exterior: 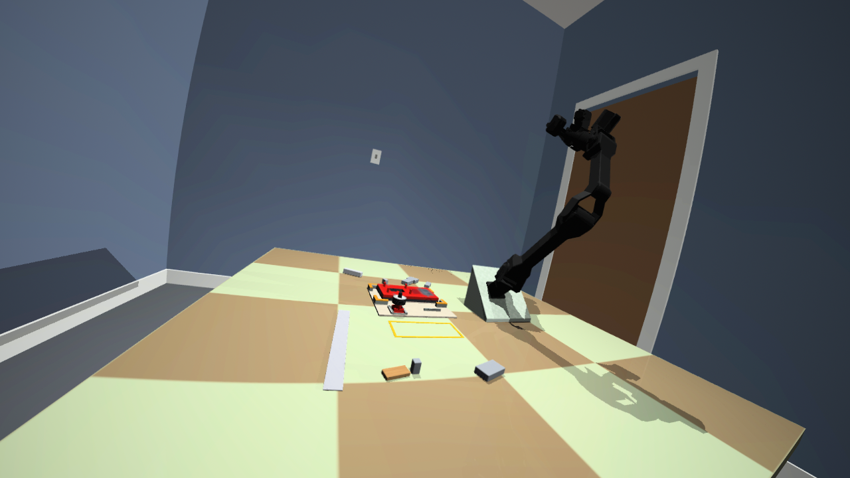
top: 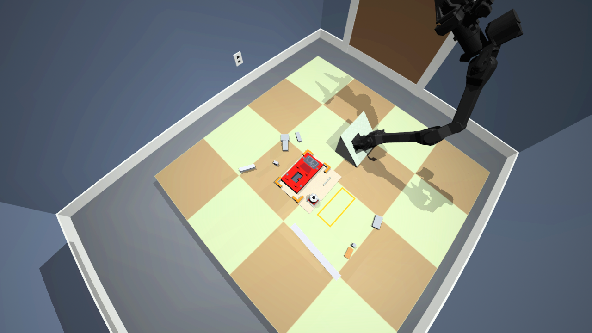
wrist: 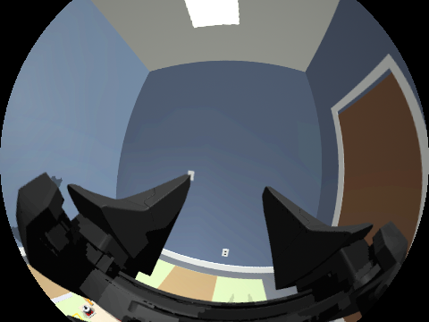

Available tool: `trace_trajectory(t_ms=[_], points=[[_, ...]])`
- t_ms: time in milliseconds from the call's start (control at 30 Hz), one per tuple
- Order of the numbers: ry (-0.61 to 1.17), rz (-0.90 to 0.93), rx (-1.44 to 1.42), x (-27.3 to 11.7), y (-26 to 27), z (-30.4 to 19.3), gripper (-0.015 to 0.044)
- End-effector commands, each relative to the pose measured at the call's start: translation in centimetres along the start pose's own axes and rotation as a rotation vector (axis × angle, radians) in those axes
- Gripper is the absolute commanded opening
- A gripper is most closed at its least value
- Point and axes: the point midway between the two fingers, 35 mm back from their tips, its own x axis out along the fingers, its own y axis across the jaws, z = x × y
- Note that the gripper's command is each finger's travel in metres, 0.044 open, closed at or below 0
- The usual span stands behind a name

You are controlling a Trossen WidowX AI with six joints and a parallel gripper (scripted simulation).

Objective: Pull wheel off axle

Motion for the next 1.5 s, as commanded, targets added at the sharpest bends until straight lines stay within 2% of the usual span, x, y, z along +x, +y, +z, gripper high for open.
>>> trace_trajectory(t_ms=[0,367,700,1100,1467], points=[[0.083,0.104,0.045,2.6,3.9,-2.2,0.03],[0.28,0.296,0.156,6.1,12.7,-7.6,0.03],[0.5,0.461,0.27,7.1,21.9,-13.2,0.03],[0.833,0.543,0.376,5.1,31.6,-21.0,0.03],[1.211,0.544,0.401,0.3,39.9,-29.5,0.03]])
